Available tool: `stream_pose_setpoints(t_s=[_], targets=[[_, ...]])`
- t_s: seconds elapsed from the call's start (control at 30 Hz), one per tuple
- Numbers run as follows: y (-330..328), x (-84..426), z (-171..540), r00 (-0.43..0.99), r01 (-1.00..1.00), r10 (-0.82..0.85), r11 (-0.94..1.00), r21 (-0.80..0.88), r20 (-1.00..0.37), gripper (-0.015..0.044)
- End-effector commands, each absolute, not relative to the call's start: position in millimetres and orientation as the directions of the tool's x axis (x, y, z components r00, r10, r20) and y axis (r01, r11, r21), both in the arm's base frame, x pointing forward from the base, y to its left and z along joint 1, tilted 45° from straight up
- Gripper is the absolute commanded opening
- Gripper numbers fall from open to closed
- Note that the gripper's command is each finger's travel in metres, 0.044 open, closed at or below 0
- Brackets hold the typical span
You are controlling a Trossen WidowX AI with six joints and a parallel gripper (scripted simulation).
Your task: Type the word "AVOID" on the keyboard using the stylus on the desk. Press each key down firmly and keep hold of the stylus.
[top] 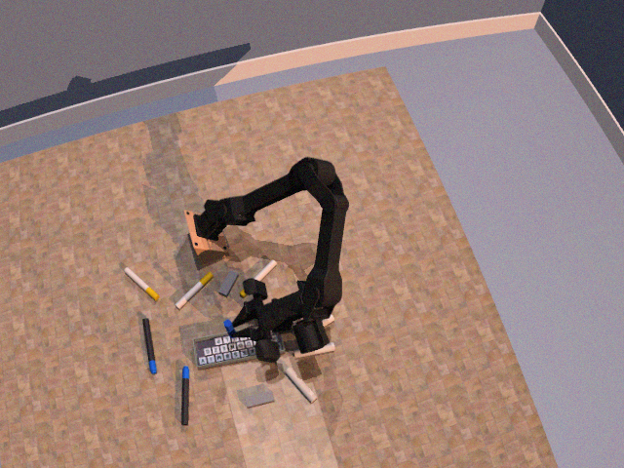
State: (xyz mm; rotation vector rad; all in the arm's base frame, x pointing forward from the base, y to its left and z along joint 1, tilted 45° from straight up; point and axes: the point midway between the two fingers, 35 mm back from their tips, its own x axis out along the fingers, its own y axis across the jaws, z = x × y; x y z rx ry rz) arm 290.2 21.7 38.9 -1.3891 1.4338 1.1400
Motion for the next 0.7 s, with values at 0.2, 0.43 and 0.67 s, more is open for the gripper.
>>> stream_pose_setpoints(t_s=[0.2, 0.43, 0.67], targets=[[24.8, 289.8, 34.7, -0.06, -0.998, -0.255, -0.014, 0.066, -0.965, 0.0081], [23.9, 289.8, 35.6, -0.06, -0.998, -0.255, -0.014, 0.066, -0.965, 0.0081], [23.1, 290.0, 36.4, -0.06, -0.998, -0.255, -0.014, 0.066, -0.965, 0.0081]])
